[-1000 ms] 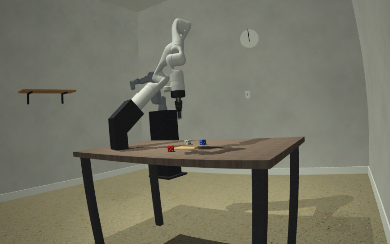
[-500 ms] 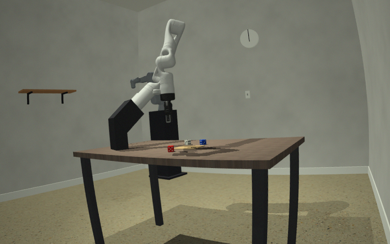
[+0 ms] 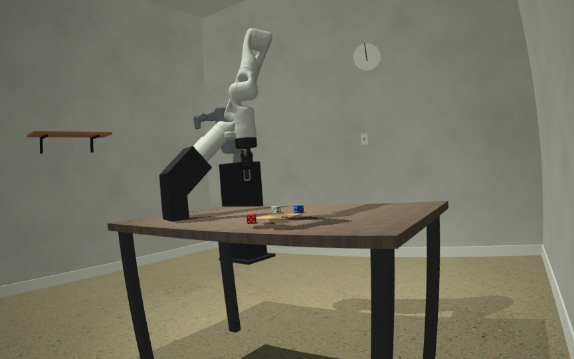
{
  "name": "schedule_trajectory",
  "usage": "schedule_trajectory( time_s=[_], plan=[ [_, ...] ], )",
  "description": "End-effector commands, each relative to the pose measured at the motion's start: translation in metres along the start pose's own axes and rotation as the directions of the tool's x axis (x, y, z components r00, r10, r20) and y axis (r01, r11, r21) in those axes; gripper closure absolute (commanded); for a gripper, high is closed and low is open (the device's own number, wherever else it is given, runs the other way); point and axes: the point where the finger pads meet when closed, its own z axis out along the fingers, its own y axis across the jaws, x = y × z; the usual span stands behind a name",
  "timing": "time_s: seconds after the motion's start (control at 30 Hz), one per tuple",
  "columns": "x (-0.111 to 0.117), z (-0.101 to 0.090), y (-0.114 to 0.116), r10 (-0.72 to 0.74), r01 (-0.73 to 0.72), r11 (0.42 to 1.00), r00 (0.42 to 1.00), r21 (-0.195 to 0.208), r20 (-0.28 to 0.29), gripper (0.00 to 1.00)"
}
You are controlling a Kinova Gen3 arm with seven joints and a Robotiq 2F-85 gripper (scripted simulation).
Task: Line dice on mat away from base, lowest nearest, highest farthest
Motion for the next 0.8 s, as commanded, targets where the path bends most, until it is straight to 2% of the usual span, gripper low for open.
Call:
schedule_trajectory(
  time_s=[0.0,0.17,0.23,0.4,0.57,0.73,0.77],
  plan=[
    [0.003,0.001,-0.001,-0.042,0.042,0.999,0.999,-0.002,-0.002,0.0],
    [0.005,0.005,-0.001,-0.177,0.177,0.984,0.984,-0.004,-0.009,0.0],
    [0.005,0.005,-0.001,-0.177,0.177,0.984,0.984,-0.004,-0.009,0.0],
    [0.008,0.012,0.001,-0.371,0.37,0.929,0.929,-0.017,-0.012,0.0],
    [0.01,0.021,0.002,-0.594,0.593,0.804,0.805,-0.027,-0.009,0.0],
    [0.01,0.029,0.001,-0.791,0.791,0.612,0.612,-0.027,-0.002,0.0],
    [0.01,0.029,0.001,-0.791,0.791,0.612,0.612,-0.027,-0.002,0.0]
  ],
)
